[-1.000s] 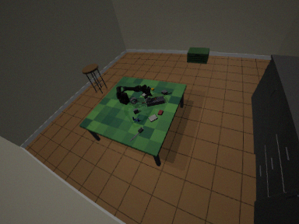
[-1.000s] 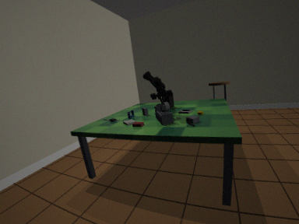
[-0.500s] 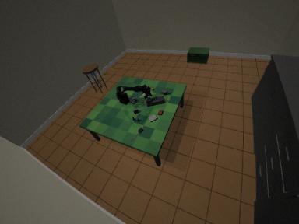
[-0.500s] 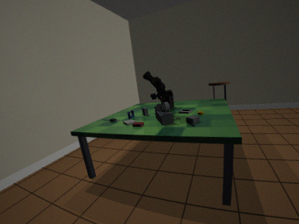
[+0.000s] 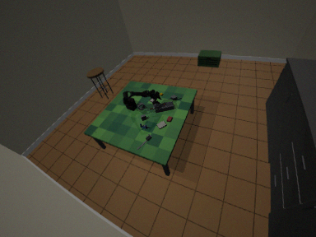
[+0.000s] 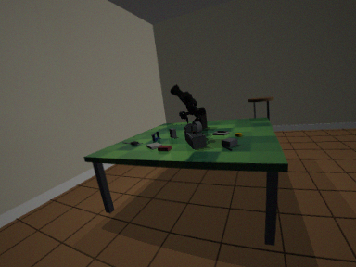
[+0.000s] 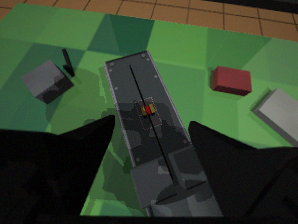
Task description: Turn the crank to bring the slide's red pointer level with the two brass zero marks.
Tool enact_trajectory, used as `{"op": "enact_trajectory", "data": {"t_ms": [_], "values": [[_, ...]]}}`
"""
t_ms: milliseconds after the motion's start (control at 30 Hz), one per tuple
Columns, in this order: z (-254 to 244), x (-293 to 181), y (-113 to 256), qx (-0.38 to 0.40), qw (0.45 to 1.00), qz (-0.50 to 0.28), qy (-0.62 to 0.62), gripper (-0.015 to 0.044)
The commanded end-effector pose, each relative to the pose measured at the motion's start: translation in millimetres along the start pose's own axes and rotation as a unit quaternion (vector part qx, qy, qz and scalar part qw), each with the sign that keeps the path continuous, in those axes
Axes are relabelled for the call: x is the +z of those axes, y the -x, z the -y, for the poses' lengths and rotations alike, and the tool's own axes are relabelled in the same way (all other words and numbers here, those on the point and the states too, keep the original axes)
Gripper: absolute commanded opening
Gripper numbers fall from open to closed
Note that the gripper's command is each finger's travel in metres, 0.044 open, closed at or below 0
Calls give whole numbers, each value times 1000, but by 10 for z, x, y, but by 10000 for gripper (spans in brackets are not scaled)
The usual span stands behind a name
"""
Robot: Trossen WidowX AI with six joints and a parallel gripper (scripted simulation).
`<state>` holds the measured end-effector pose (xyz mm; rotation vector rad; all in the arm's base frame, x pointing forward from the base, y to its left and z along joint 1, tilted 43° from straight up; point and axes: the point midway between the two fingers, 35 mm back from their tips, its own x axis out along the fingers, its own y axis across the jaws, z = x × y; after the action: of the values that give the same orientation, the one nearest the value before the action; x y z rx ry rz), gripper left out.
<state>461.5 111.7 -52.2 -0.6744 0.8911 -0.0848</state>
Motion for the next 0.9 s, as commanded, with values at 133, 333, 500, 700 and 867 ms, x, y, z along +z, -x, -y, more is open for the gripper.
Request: {"op": "enact_trajectory", "data": {"t_ms": [133,333,500,700,867], "values": [[3,-1,-1,-1,1000,0,0,361],[3,-1,-1,-1,1000,0,0,204],[3,-1,-1,-1,1000,0,0,72],[3,-1,-1,-1,1000,0,0,0],[3,-1,-1,-1,1000,0,0,0]]}}
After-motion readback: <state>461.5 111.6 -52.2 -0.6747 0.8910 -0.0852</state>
